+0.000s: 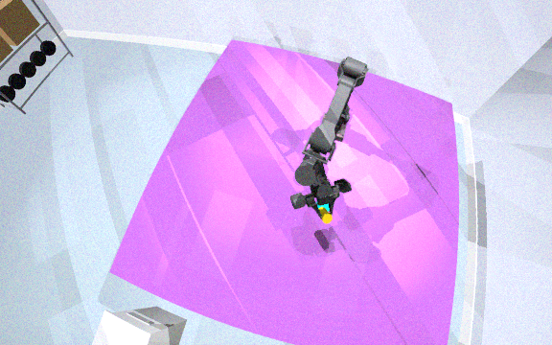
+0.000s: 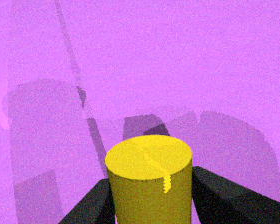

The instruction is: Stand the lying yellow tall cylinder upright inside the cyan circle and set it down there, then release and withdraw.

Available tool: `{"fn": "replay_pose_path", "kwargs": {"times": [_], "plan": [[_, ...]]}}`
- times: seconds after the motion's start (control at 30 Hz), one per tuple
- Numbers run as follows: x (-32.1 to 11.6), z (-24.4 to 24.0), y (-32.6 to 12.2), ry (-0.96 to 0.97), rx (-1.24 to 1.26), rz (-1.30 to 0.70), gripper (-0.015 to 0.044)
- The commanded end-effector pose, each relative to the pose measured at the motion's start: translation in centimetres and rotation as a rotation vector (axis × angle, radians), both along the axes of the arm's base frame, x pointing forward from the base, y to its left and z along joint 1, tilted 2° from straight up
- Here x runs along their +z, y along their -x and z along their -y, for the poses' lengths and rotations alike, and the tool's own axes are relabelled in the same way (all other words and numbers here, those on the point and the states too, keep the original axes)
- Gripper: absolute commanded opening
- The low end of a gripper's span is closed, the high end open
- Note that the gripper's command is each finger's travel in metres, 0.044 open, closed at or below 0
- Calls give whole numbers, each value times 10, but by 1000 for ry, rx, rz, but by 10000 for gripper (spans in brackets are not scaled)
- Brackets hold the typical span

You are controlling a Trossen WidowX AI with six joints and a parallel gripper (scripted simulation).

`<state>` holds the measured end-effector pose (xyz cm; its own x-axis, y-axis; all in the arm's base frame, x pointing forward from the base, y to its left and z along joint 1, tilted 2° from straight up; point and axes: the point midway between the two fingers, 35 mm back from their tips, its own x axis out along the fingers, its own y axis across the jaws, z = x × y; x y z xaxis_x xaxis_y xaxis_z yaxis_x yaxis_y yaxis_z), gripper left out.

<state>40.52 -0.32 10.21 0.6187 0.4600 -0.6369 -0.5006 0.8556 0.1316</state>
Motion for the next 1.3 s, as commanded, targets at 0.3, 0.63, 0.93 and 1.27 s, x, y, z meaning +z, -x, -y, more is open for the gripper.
{"fn": "replay_pose_path", "kwargs": {"times": [0.3, 0.63, 0.93, 1.27], "plan": [[4, 3, 3, -50, -3, 73, 105], [6, 5, 6, -82, 1, 125, 105], [8, 7, 10, -109, 6, 171, 105], [11, 8, 16, -137, 15, 222, 105]]}}
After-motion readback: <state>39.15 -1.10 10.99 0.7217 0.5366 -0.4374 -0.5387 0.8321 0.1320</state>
